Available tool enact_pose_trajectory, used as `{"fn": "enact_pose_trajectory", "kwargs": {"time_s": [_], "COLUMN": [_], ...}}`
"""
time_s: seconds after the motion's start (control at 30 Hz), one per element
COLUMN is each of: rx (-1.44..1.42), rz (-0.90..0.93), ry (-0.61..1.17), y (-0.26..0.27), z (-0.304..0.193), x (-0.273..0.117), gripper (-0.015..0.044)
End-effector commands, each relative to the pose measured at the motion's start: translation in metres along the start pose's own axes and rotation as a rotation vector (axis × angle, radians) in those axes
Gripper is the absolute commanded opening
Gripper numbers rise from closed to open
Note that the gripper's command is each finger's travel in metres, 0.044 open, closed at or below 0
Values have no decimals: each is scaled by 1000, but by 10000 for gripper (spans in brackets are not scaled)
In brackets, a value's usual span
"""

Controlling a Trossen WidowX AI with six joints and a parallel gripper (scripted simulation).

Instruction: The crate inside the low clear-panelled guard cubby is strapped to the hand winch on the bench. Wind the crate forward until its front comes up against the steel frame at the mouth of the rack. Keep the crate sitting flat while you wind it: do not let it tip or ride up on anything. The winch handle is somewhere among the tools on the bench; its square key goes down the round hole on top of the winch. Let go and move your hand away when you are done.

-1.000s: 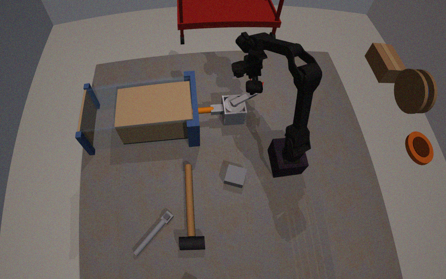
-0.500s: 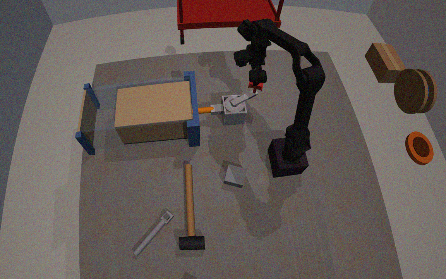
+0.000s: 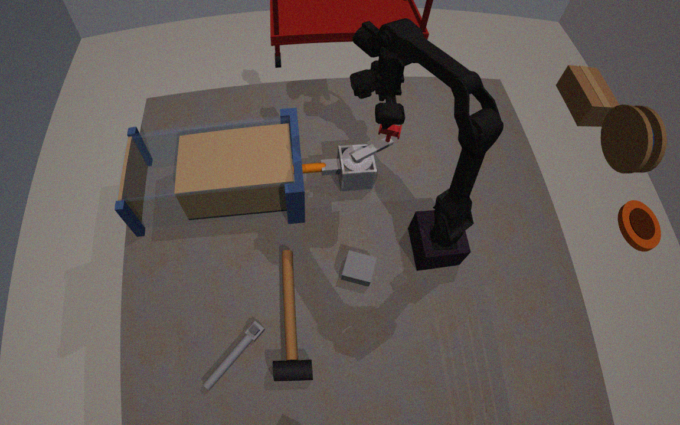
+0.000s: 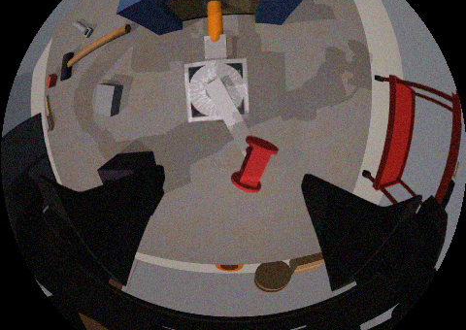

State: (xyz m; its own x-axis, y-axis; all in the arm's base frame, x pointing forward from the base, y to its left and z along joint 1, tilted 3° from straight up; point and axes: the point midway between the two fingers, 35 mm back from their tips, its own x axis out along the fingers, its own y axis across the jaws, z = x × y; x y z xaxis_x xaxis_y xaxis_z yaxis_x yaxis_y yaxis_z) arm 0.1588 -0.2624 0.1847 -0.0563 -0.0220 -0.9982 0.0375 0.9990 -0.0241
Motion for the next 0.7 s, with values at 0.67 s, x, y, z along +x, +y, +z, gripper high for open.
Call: {"fn": "enact_pose_trajectory", "kwargs": {"time_s": [0.67], "rx": [11], "rz": [-4], "ry": [-33], "y": [43], "z": [71], "x": [-1], "gripper": [440]}}
